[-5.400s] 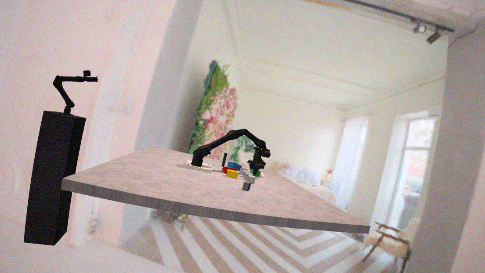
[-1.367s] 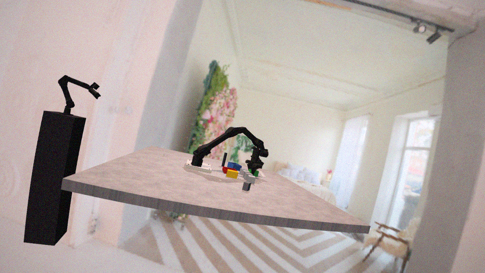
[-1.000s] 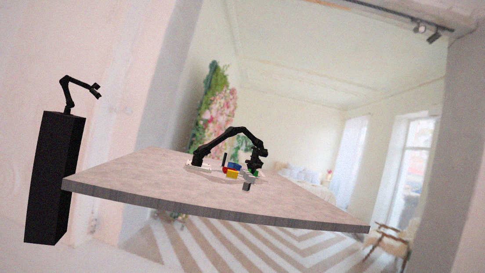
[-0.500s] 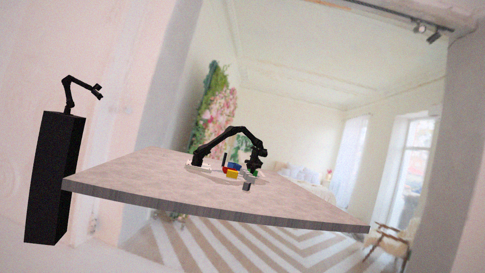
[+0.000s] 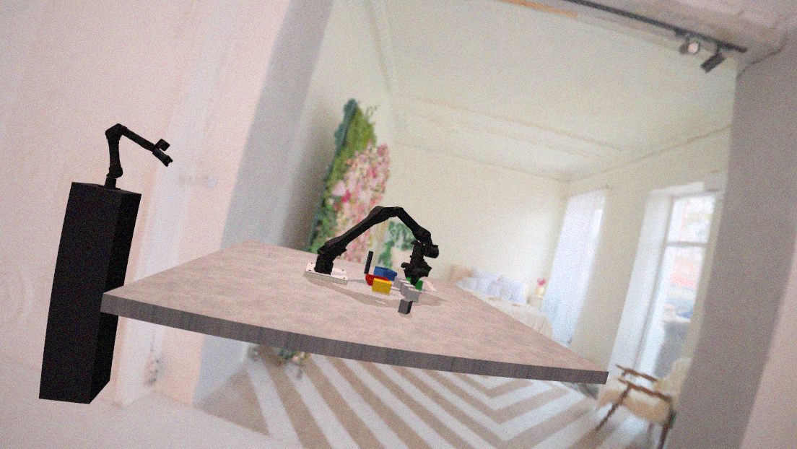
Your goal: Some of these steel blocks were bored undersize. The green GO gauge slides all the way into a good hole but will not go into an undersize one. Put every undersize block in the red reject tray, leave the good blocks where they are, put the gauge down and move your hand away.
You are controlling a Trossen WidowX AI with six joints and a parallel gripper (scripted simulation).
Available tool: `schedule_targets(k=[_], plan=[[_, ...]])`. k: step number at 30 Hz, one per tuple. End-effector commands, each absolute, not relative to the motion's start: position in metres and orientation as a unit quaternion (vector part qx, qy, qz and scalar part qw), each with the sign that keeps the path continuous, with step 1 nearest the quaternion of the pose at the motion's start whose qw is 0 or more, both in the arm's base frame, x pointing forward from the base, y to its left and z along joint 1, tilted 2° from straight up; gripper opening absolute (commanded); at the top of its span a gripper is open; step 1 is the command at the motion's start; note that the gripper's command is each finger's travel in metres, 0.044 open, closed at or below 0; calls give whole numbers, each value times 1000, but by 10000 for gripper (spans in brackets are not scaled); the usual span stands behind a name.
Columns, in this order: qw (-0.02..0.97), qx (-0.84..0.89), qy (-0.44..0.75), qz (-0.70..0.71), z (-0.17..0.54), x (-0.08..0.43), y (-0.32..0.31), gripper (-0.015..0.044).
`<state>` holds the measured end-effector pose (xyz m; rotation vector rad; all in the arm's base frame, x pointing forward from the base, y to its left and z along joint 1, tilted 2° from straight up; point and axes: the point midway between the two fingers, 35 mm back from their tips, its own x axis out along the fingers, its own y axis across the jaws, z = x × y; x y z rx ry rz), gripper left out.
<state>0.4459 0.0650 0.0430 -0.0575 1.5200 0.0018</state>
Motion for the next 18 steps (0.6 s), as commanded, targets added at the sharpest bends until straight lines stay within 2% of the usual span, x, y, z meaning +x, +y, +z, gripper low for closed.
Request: schedule_targets(k=[1, 18], plan=[[729, -24, 684, -1, 48, 446, 65, 0], [729, -24, 684, -1, 47, 441, 65, 0]])
